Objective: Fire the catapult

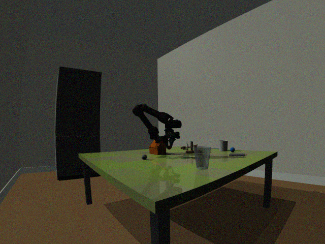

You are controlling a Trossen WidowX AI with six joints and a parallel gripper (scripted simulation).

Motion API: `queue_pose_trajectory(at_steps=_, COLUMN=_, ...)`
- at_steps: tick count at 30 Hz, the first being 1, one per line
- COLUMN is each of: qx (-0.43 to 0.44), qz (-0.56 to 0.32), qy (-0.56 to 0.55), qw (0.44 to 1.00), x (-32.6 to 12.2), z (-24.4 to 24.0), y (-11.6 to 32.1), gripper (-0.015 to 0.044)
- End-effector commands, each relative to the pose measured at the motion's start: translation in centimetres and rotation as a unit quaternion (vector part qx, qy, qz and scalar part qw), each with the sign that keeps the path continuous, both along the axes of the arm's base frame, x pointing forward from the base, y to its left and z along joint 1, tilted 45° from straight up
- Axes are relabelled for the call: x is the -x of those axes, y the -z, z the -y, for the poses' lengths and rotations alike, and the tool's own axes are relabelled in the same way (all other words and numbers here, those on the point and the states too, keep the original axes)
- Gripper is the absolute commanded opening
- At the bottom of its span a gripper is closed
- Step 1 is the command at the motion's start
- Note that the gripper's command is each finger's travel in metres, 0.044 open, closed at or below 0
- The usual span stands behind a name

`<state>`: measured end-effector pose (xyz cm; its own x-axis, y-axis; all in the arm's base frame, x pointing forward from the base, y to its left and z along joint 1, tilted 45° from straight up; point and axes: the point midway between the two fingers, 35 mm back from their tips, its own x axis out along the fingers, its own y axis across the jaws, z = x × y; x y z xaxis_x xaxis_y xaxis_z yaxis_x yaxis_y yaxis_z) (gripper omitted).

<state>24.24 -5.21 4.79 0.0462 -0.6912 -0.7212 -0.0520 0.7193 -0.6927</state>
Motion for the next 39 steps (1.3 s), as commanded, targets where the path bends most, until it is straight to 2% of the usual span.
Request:
queue_pose_trajectory(at_steps=1, qx=-0.003, qz=0.007, qy=0.002, qw=1.000, x=0.0, z=-1.7, y=-1.7, gripper=0.0000)
queue_pose_trajectory(at_steps=8, qx=0.004, qz=0.008, qy=0.003, qw=1.000, x=0.8, z=-4.1, y=-4.4, gripper=0.0000)
queue_pose_trajectory(at_steps=14, qx=0.003, qz=0.003, qy=-0.001, qw=1.000, x=0.8, z=-4.4, y=-4.3, gripper=0.0000)
queue_pose_trajectory(at_steps=39, qx=0.007, qz=-0.172, qy=-0.113, qw=0.979, x=1.5, z=-13.1, y=3.5, gripper=0.0000)
